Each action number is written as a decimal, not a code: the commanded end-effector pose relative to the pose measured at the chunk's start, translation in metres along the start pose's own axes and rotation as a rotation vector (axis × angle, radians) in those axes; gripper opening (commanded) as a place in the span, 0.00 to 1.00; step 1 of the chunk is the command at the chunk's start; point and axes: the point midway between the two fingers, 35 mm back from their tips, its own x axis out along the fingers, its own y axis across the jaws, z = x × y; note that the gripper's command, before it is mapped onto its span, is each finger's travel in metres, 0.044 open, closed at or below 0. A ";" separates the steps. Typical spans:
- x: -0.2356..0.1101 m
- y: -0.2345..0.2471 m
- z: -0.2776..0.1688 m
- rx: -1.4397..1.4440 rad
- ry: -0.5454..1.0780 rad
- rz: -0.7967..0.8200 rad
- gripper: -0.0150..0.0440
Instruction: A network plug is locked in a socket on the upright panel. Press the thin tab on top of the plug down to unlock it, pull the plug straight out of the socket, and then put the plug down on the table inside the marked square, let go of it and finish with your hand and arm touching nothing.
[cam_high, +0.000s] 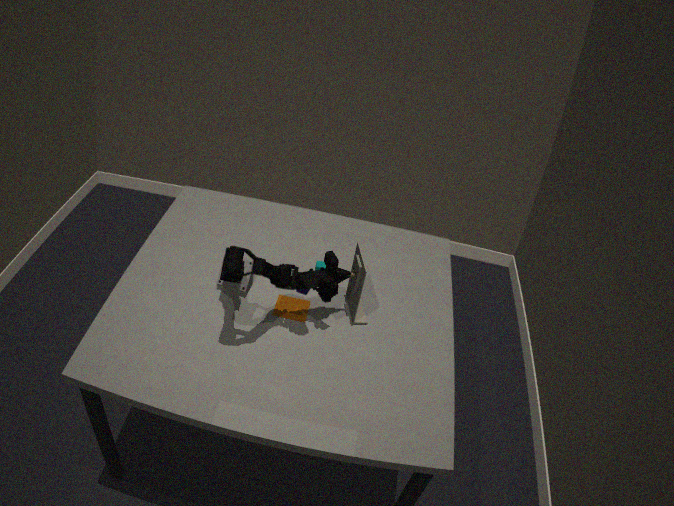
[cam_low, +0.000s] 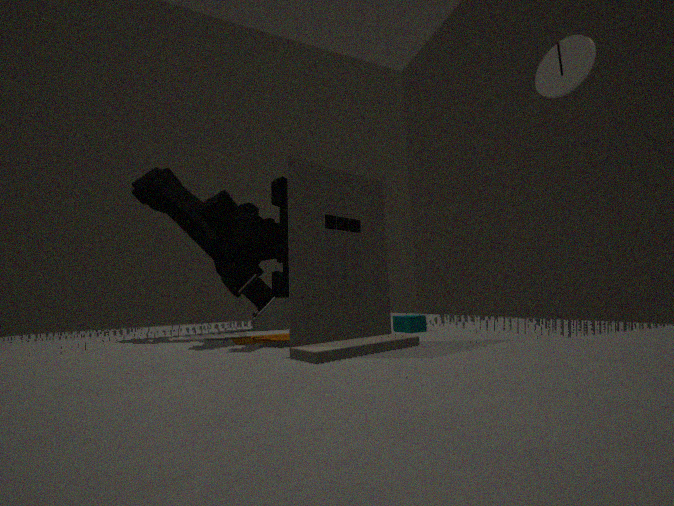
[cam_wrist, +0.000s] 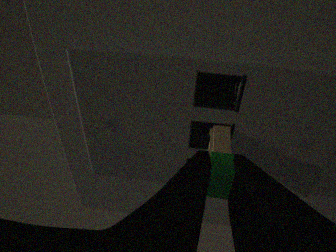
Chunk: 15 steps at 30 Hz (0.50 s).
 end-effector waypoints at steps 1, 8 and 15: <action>-0.004 0.000 -0.001 0.002 0.000 0.000 0.25; -0.007 0.000 -0.002 0.002 0.001 0.000 0.25; -0.012 0.000 -0.003 0.002 0.001 0.000 0.25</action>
